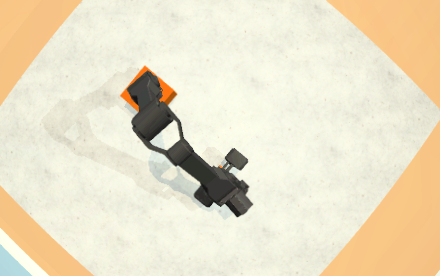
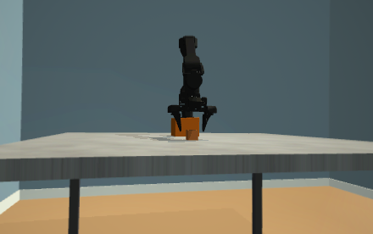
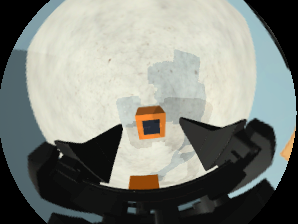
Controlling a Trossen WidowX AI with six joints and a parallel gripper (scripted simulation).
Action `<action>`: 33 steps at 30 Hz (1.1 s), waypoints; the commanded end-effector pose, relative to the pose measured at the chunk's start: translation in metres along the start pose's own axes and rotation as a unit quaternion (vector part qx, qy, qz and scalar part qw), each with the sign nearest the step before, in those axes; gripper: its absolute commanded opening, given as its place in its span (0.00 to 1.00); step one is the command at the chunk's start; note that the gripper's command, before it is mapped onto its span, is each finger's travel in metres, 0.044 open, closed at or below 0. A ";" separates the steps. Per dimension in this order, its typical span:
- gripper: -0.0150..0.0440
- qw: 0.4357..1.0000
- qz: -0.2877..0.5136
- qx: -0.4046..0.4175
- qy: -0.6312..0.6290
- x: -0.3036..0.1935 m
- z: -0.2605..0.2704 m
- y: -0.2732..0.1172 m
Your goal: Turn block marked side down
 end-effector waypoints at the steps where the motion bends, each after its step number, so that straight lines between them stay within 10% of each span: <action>1: 1.00 1.000 0.005 0.000 0.002 -0.003 0.000 0.009; 13: 0.56 1.000 0.005 0.000 0.002 -0.003 0.000 0.010; 33: 0.25 1.000 0.005 0.000 0.002 -0.002 0.000 -0.001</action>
Point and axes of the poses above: the point midway between the two fingers, 35 mm back from their tips, its own y axis out along the fingers, its own z axis across the jaws, x = y × z, the point moved 2 cm from there along -y, back along the fingers, and after that the axes turned 9 degrees about -y, right-handed, at the moved point
